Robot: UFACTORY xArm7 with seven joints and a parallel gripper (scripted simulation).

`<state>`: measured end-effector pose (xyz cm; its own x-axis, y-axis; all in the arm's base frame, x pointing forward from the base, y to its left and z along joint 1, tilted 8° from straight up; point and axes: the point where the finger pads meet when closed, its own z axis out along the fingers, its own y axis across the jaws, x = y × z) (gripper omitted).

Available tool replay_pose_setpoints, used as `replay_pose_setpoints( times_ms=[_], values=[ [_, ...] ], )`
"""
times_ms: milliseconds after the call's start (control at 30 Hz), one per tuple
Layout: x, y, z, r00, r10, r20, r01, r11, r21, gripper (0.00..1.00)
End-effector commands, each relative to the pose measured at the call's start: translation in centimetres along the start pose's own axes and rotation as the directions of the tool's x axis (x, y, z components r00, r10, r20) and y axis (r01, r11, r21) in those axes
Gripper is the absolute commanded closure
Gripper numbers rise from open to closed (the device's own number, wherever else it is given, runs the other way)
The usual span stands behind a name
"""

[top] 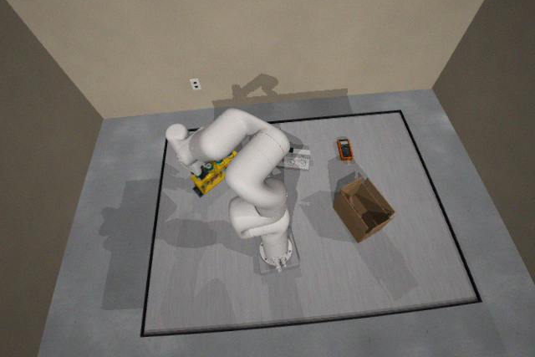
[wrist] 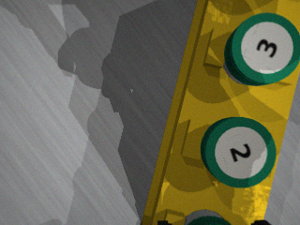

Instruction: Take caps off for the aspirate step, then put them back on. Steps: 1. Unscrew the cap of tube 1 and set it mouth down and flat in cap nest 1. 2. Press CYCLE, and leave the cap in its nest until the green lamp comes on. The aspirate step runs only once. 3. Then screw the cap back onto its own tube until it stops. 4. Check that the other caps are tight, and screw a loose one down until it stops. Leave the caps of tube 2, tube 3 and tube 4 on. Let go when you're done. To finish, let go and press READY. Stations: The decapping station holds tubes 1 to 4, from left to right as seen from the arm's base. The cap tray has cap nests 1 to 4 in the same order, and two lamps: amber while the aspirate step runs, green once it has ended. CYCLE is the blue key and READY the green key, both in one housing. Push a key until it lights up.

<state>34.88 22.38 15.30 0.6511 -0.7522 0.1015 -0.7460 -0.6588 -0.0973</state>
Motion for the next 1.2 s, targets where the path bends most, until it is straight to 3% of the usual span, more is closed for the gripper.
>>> replay_pose_setpoints(
  times_ms=[0,100,667,700,1167],
  values=[
    [0.01,-0.15,-0.24,0.988,0.157,-0.001,-0.157,0.988,0.004,0.54],
    [0.01,-0.15,-0.34,0.968,0.25,0.0,-0.25,0.968,0.004,0.54],
    [-0.02,-0.17,-0.85,0.968,0.25,0.0,-0.25,0.968,0.004,0.54],
    [-0.02,-0.17,-0.85,0.968,0.25,0.0,-0.25,0.968,0.004,1.0],
    [-0.02,-0.16,-0.84,0.968,0.25,0.0,-0.25,0.968,0.004,1.0]
  ],
)
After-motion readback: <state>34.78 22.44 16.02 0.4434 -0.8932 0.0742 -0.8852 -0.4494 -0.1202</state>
